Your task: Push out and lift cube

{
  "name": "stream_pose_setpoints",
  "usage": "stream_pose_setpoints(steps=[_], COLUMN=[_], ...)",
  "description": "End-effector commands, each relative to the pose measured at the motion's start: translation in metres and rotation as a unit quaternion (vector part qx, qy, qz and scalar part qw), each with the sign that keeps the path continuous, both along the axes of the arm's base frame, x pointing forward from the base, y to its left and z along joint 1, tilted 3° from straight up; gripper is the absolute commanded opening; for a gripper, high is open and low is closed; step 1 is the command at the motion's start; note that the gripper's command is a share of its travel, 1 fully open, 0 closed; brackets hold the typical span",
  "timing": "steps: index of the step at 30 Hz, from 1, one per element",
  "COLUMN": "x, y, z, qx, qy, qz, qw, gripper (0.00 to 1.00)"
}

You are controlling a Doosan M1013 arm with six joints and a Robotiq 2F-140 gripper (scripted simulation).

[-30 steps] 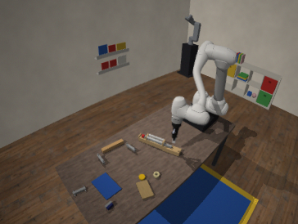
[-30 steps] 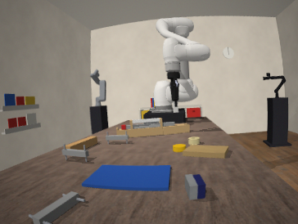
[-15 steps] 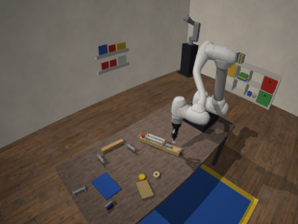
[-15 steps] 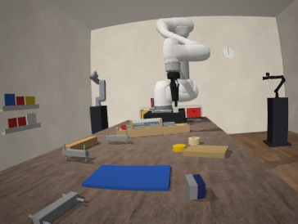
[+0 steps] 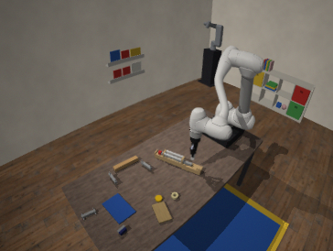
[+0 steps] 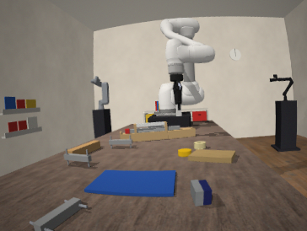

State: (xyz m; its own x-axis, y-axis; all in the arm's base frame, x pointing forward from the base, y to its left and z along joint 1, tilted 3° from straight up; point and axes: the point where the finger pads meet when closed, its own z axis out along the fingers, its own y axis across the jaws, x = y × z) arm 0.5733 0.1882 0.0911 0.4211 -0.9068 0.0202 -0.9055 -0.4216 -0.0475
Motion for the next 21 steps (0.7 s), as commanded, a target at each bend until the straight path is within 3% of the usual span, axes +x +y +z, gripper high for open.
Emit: stream_pose_setpoints(steps=[1, 3, 5, 13, 14, 17, 21], x=[0.039, 0.039, 0.063, 0.100, 0.106, 0.120, 0.120], y=[-0.055, -0.055, -0.101, -0.216, -0.230, -0.266, -0.266], z=[0.002, 0.002, 0.003, 0.005, 0.005, 0.006, 0.006], qx=[0.000, 0.000, 0.000, 0.000, 0.000, 0.000, 0.000], qy=[0.000, 0.000, 0.001, 0.000, 0.000, 0.000, 0.000], qz=[0.000, 0.000, 0.000, 0.000, 0.000, 0.000, 0.000], qw=[1.000, 1.000, 1.000, 1.000, 1.000, 1.000, 1.000], gripper=[0.00, 0.00, 0.00, 0.00, 0.25, 0.25, 0.25])
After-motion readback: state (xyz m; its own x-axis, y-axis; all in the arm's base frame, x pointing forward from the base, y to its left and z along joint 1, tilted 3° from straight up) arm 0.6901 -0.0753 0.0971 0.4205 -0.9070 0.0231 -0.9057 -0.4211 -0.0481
